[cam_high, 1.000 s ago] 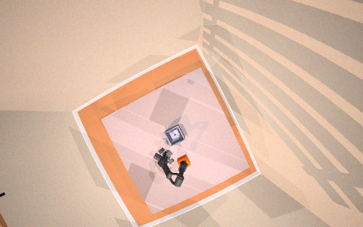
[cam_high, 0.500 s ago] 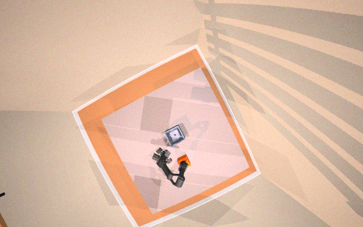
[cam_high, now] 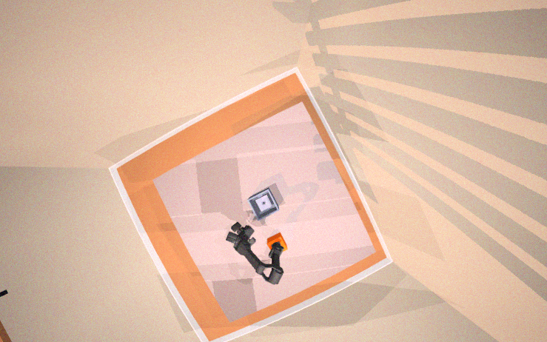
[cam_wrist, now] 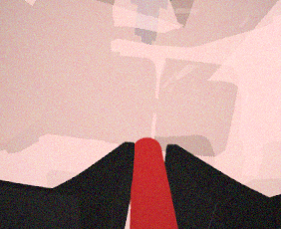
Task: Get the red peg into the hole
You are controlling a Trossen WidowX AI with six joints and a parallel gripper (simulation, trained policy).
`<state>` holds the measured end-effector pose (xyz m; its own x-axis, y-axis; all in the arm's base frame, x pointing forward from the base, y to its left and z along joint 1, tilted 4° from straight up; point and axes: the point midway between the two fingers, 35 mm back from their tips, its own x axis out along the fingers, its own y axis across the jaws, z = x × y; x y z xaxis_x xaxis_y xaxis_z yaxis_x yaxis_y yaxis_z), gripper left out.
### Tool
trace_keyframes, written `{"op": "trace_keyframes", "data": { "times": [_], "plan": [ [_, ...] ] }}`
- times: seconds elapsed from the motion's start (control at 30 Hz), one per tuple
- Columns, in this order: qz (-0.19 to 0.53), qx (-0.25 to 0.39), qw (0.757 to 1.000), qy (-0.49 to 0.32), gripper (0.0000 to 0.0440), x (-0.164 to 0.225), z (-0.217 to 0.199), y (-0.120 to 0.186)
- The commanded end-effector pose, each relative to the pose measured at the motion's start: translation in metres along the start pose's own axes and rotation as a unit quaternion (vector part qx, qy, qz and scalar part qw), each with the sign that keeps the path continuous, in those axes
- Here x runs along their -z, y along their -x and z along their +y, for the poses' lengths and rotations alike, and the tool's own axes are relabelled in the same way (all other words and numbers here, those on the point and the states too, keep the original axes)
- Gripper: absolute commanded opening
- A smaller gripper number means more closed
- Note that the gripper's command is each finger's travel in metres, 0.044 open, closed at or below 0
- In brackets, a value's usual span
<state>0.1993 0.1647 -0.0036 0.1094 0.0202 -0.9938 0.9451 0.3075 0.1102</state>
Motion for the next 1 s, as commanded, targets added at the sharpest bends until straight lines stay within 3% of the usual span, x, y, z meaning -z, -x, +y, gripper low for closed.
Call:
{"op": "trace_keyframes", "data": {
  "times": [0.0, 0.5, 0.97],
  "plan": [
    [0.005, -0.024, 1.000, 0.000, 0.0000, 0.000, 0.014, 0.013],
    [-0.001, -0.096, 0.995, 0.005, 0.0000, -0.021, 0.063, 0.068],
    [-0.041, -0.097, 0.994, 0.001, 0.0000, -0.076, 0.081, 0.104]
  ]
}}
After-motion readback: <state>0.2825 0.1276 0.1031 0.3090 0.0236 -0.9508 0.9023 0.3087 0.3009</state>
